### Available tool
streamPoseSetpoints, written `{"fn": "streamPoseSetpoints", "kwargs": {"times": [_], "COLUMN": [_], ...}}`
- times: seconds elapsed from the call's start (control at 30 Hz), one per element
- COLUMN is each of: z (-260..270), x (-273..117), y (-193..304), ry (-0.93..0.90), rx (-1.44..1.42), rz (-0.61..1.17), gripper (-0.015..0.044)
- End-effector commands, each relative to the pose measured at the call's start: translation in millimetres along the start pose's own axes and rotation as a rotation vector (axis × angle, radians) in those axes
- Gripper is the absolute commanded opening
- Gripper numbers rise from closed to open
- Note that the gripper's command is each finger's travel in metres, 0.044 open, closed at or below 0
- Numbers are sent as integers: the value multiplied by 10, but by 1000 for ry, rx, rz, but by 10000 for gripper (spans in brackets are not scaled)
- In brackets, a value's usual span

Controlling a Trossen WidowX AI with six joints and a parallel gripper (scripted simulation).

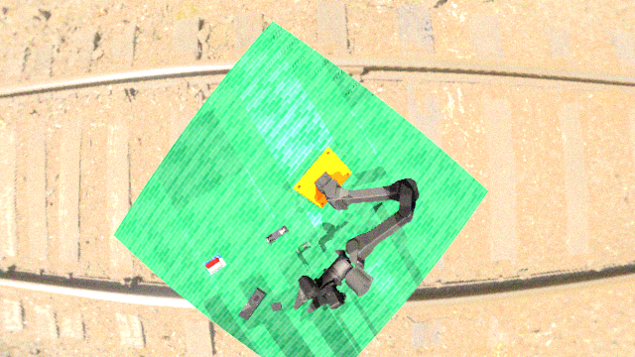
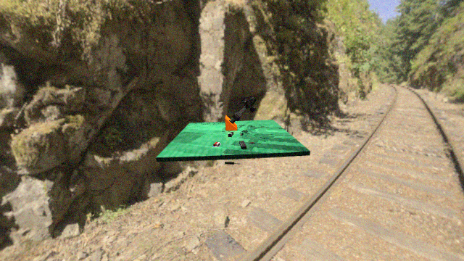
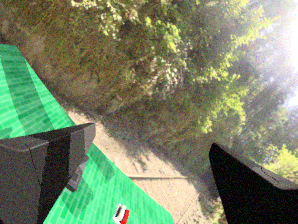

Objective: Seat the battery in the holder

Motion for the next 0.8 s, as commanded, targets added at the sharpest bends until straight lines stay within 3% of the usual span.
{"fn": "streamPoseSetpoints", "kwargs": {"times": [0.0, 0.2, 0.4, 0.6, 0.77], "z": [6, 188, 390, 576, 595], "x": [15, 319, 272, 65, 45], "y": [22, 782, 1512, 1918, 1944], "ry": [-6, -183, -303, -295, -284], "rx": [2, 127, 388, 752, 798], "rz": [16, 540, 1135, 1681, 1738], "gripper": [374, 228, 228, 228, 228]}}
Point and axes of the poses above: the point midway between the two fingers, 35 mm back from their tips, its own x axis out along the fingers, its own z axis across the jaws, y = z × x, the point moved 6 cm from there along -x, back along the fingers, and after that the axes turned 6 degrees about x, right-handed, at the moved point
